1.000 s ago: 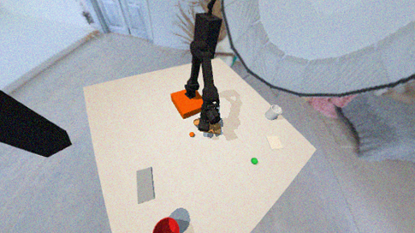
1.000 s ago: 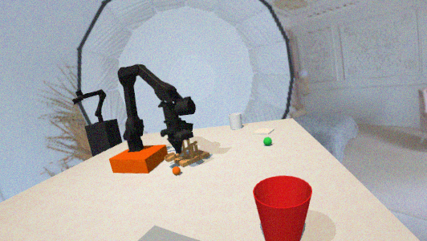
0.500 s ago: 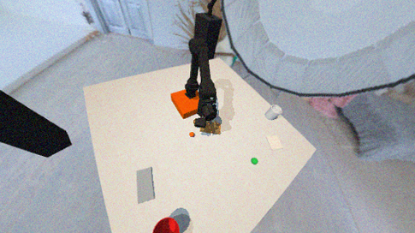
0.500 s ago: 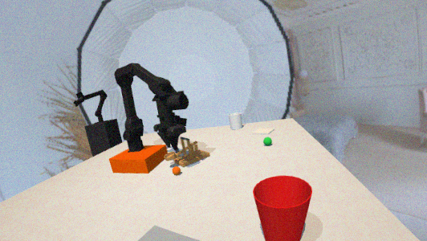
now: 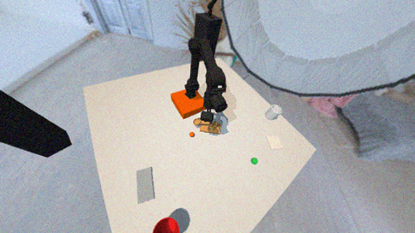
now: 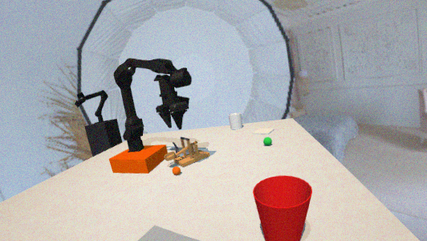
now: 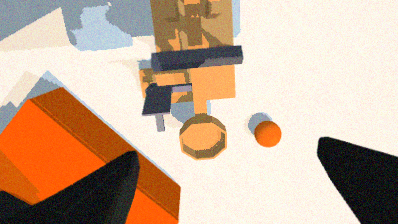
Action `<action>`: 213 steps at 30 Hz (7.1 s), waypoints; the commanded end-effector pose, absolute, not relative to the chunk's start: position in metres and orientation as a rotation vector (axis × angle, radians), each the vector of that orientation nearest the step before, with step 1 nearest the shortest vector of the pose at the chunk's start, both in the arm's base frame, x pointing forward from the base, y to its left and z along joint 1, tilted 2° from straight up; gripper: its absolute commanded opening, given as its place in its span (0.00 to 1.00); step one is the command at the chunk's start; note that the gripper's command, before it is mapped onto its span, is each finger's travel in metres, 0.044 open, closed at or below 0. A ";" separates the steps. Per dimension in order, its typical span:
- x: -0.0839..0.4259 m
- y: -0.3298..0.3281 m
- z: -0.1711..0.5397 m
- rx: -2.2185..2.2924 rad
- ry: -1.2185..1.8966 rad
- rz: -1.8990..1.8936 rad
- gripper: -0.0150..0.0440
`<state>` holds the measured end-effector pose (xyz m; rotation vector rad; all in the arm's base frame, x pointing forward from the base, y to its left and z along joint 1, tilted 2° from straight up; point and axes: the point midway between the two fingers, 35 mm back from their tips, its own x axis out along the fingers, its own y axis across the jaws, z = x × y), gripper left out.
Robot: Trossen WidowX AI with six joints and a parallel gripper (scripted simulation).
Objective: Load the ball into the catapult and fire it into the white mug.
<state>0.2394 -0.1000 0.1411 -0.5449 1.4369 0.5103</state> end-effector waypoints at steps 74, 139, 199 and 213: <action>0.306 -0.035 0.022 -0.545 1.435 0.535 0.42; 0.307 0.255 0.036 -0.525 1.431 0.554 0.25; 0.303 0.252 0.072 -0.524 1.431 0.553 1.00; 0.304 0.253 0.049 -0.524 1.431 0.552 1.00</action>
